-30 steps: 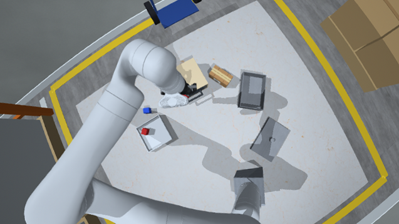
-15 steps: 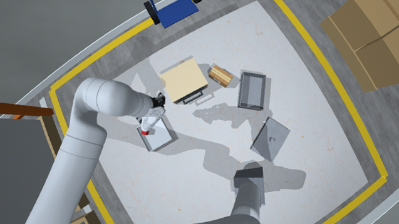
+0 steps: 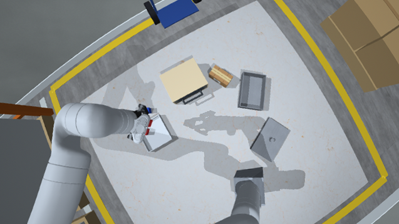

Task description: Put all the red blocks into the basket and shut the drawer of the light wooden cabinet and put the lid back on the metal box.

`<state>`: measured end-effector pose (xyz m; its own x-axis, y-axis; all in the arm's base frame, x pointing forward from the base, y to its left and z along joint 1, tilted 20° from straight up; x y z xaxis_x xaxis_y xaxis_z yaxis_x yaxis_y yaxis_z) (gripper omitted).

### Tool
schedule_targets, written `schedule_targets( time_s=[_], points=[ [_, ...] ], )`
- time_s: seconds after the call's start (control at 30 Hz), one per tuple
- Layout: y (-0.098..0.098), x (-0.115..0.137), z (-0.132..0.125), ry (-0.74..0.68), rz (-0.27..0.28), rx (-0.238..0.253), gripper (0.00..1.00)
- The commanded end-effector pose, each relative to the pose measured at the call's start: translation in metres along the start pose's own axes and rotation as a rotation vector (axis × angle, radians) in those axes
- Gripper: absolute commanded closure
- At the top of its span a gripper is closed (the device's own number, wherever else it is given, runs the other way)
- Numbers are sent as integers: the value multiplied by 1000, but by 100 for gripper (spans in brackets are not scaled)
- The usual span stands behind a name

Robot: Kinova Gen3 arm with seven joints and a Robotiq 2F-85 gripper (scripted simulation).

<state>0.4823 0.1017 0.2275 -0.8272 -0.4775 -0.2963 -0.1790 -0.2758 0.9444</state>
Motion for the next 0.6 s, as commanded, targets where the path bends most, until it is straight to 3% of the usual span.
schedule_targets(
  time_s=[0.0, 0.57],
  points=[
    [1, -3, 6, 40, -5, -1, 90],
    [2, -6, 14, 91, -8, -4, 90]
  ],
)
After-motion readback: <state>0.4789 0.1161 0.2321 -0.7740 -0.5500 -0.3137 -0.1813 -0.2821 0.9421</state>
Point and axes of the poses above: the point where the finger pads meet when closed, its own y axis back along the fingers, its own z axis across the jaws, x = y × z, the point moved 3 cm from there along y, back along the fingers
